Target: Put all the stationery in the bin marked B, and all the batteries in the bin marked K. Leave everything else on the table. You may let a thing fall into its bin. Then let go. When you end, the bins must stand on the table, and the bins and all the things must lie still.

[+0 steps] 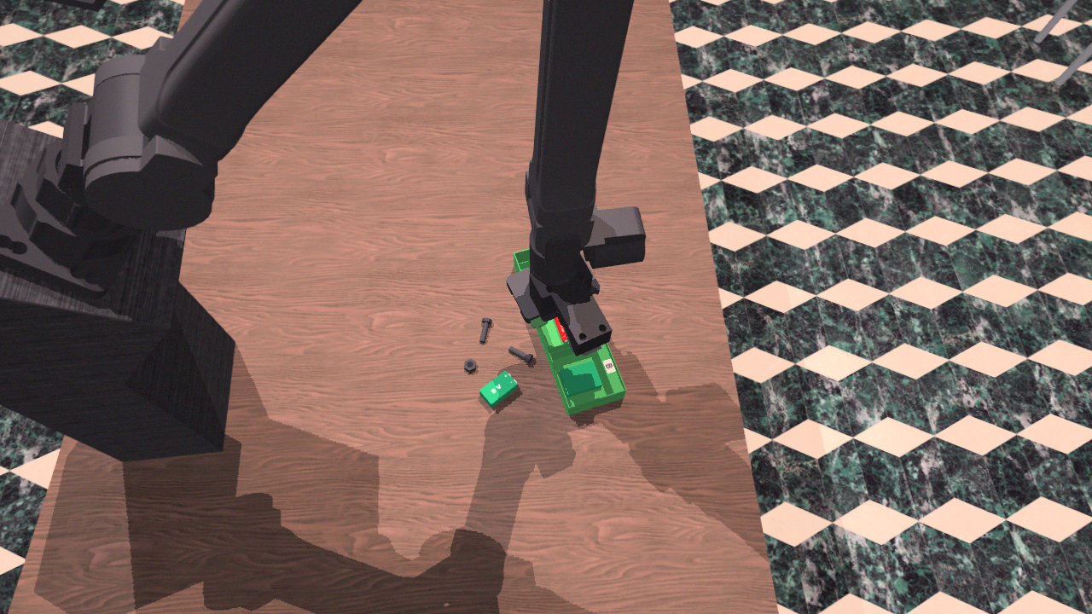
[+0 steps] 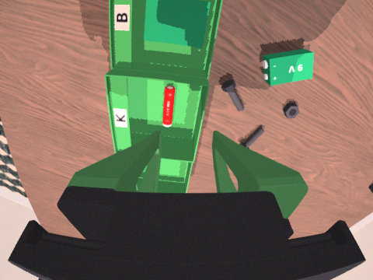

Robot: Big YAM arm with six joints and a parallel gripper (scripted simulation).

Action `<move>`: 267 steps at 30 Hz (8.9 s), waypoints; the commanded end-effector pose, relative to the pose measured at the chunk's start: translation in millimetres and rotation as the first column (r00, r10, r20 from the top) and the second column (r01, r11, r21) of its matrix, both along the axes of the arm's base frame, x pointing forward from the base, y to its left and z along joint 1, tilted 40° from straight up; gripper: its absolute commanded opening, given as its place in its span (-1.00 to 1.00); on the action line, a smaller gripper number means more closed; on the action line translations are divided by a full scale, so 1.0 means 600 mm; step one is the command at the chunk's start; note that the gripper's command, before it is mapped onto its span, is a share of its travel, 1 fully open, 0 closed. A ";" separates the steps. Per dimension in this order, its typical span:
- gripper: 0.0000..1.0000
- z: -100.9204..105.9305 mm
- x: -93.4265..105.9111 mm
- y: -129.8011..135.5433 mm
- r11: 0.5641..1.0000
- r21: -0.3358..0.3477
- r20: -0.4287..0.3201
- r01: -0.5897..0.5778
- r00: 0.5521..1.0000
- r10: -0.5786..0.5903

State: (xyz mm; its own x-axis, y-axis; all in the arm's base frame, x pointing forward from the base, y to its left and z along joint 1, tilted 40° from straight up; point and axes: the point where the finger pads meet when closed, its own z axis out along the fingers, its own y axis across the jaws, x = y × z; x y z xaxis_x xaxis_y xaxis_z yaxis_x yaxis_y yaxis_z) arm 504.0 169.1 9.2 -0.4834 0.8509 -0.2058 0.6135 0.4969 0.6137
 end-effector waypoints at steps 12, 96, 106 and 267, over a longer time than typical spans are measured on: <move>-0.19 -0.090 -0.088 -0.155 0.926 -0.251 0.003 -0.281 0.957 0.291; -0.19 -0.071 -0.076 -0.145 -0.229 -0.760 -0.447 -0.608 0.234 0.864; -0.19 -0.080 -0.063 -0.147 -0.235 -0.763 -0.450 -0.602 0.233 0.862; -0.57 -0.016 -0.009 -0.019 -0.493 -0.720 -0.594 -0.489 0.066 0.802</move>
State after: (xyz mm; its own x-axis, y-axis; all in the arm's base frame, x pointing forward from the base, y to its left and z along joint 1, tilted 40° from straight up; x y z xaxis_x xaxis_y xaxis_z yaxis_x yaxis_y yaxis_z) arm 495.2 142.0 -8.0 -0.3631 -0.8120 -0.4570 -0.6894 0.5640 -0.4545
